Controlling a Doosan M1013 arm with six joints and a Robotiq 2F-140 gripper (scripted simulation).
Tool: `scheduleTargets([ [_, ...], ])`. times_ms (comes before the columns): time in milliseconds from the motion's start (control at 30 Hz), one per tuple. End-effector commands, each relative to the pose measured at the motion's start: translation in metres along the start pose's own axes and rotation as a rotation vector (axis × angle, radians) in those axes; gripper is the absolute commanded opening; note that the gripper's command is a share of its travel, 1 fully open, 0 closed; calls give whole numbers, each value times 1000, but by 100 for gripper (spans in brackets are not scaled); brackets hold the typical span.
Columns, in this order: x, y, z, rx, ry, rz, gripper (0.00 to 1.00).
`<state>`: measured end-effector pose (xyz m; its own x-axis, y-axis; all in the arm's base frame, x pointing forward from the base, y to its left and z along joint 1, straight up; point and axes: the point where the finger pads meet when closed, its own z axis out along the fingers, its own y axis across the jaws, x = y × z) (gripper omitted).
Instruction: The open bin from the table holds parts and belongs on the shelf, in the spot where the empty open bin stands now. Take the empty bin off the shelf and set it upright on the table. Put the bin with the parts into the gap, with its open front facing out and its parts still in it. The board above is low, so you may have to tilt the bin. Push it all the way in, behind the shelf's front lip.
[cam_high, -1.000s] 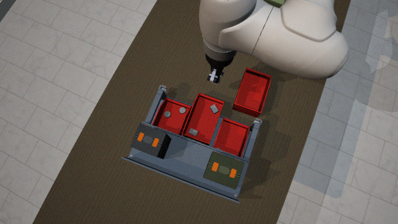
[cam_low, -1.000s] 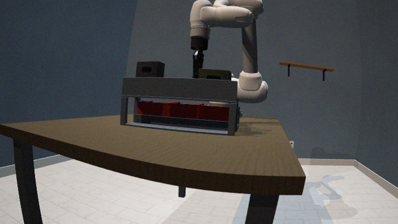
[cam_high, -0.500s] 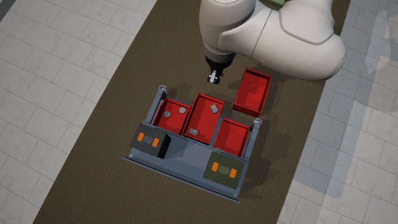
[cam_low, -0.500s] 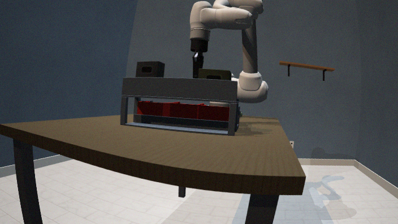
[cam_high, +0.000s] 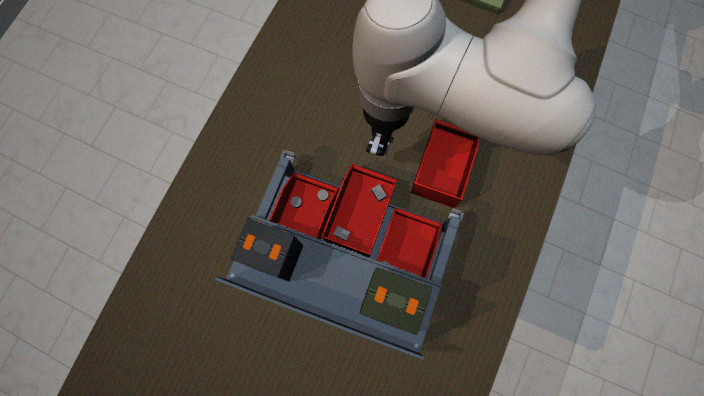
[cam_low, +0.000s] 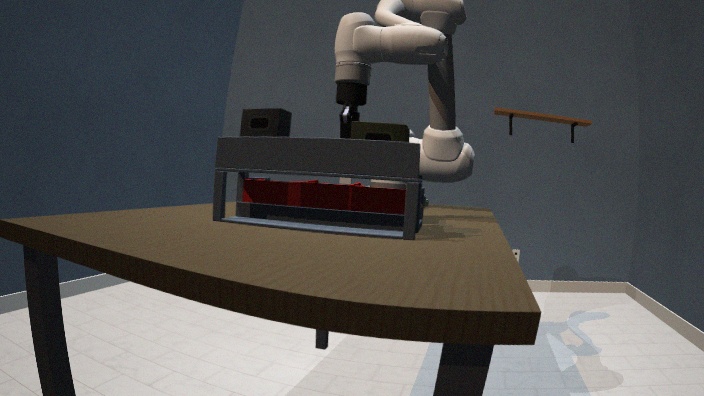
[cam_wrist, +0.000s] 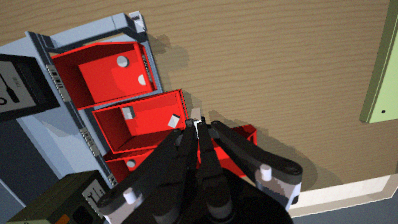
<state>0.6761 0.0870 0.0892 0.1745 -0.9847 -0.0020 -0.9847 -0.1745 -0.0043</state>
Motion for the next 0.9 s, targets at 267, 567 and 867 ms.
scheduleTargets([
  [267,0,0,32,0,0,0,10],
  [567,0,0,54,0,0,0,10],
  [867,0,0,62,0,0,0,10],
])
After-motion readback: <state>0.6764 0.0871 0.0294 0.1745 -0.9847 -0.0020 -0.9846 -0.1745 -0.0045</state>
